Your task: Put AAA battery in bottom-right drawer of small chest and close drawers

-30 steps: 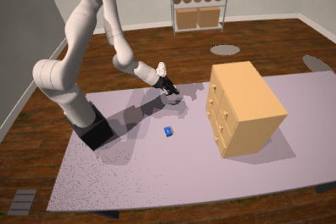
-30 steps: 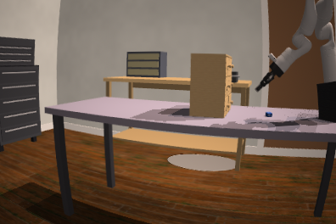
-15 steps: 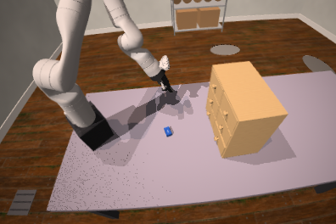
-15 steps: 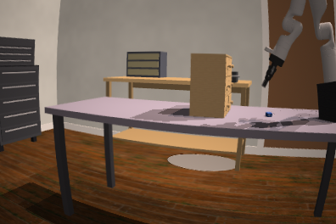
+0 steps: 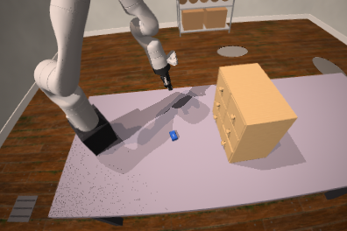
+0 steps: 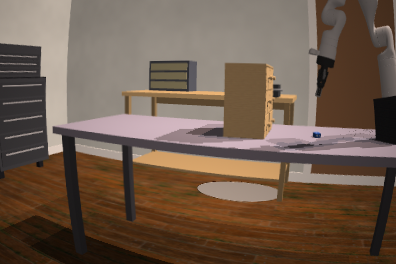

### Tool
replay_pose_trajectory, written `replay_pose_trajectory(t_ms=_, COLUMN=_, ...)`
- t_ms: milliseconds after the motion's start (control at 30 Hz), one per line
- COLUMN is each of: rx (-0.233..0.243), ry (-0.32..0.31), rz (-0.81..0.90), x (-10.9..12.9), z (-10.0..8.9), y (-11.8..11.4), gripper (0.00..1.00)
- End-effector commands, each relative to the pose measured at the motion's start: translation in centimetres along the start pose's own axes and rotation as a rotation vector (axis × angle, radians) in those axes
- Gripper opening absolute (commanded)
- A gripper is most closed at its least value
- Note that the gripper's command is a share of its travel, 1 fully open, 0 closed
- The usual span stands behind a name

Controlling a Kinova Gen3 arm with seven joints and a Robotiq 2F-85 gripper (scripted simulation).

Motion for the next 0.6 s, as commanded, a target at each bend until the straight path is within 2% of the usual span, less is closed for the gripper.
replay_pose_trajectory(t_ms=0, rx=0.032, ry=-0.008, rz=0.063, x=1.5, z=-1.1, y=1.2, gripper=0.0)
replay_pose_trajectory(t_ms=67, rx=0.032, ry=-0.008, rz=0.063, x=1.5, z=-1.1, y=1.2, gripper=0.0)
replay_pose_trajectory(t_ms=367, rx=0.06, ry=-0.121, rz=0.061, x=1.2, z=-2.4, y=1.2, gripper=0.0)
replay_pose_trajectory(t_ms=567, rx=0.075, ry=-0.17, rz=0.059, x=1.1, z=-3.0, y=1.1, gripper=0.0)
Point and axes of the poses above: the point where the finger pads meet when closed, its own z axis out along the fingers, its own y axis across the jaws, x = y × z, the point moved 2 cm from there along -z, back along the fingers, and after that the axes turned 14 degrees about -z, right-handed, at the moved point
